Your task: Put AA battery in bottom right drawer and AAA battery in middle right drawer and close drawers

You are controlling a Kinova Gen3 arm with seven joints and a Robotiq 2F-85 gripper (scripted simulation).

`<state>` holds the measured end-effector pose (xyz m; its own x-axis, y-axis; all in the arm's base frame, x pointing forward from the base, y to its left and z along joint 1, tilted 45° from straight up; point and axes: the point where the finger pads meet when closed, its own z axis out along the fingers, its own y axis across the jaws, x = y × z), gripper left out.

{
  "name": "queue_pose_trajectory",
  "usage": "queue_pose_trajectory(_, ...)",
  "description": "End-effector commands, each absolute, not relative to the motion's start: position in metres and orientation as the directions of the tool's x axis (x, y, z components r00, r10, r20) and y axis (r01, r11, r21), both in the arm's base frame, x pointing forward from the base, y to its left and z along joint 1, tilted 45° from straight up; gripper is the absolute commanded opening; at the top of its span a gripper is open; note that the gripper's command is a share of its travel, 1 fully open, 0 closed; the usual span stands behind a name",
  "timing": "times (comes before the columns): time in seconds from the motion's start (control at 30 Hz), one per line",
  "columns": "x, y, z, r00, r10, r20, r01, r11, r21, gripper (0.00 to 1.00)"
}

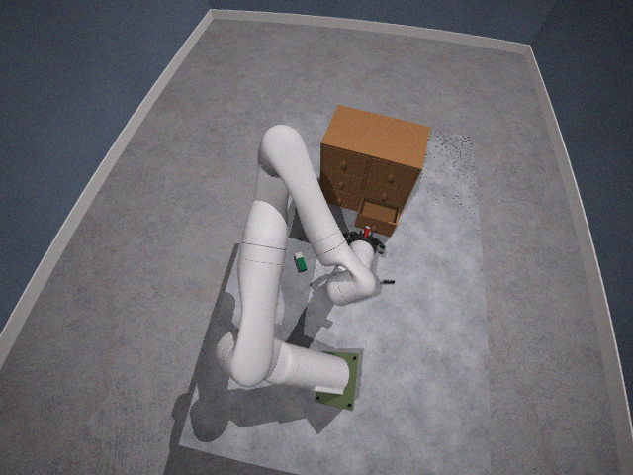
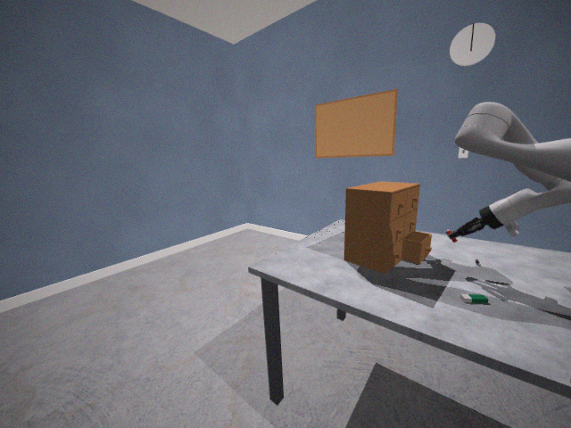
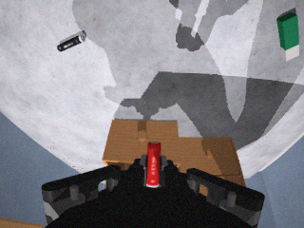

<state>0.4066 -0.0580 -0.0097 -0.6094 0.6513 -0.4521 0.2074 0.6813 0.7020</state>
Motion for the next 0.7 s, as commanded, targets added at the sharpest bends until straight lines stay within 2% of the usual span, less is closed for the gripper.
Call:
queue_pose_trajectory(0.0,0.417,-0.058,-0.007,-0.61,0.643,-0.463,0.193,0.687,0.7,0.09)
queue_pose_trajectory(0.67,0.489,-0.069,-0.016,-0.61,0.643,-0.463,0.193,0.687,0.7,0.09)
